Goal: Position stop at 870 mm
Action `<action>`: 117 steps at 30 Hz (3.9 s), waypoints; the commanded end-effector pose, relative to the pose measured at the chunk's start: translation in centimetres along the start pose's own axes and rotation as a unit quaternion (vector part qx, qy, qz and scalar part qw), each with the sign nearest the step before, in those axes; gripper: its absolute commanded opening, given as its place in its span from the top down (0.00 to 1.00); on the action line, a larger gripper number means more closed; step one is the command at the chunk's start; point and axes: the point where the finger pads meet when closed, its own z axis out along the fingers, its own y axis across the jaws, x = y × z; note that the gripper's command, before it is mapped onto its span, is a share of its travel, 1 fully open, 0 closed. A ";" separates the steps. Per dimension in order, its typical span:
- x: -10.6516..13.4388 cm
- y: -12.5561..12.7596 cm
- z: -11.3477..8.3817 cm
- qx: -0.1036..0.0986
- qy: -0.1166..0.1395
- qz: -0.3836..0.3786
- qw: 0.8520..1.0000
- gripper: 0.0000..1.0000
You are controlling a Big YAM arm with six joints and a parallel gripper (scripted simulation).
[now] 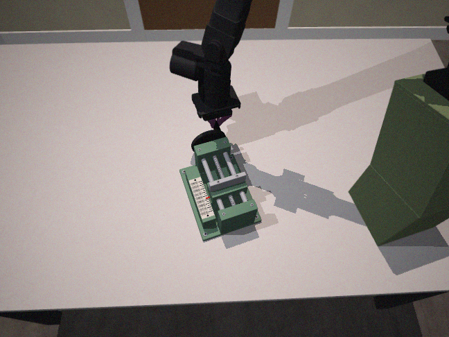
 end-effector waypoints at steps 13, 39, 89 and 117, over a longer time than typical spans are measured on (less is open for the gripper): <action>-0.8 1.5 -3.1 0.004 -0.011 0.003 1.000 0.94; -1.1 4.6 -4.7 -0.006 -0.015 0.002 1.000 0.94; 0.0 7.7 -2.8 0.003 -0.006 -0.001 1.000 0.94; -0.1 9.6 -0.1 -0.002 -0.009 -0.001 1.000 0.94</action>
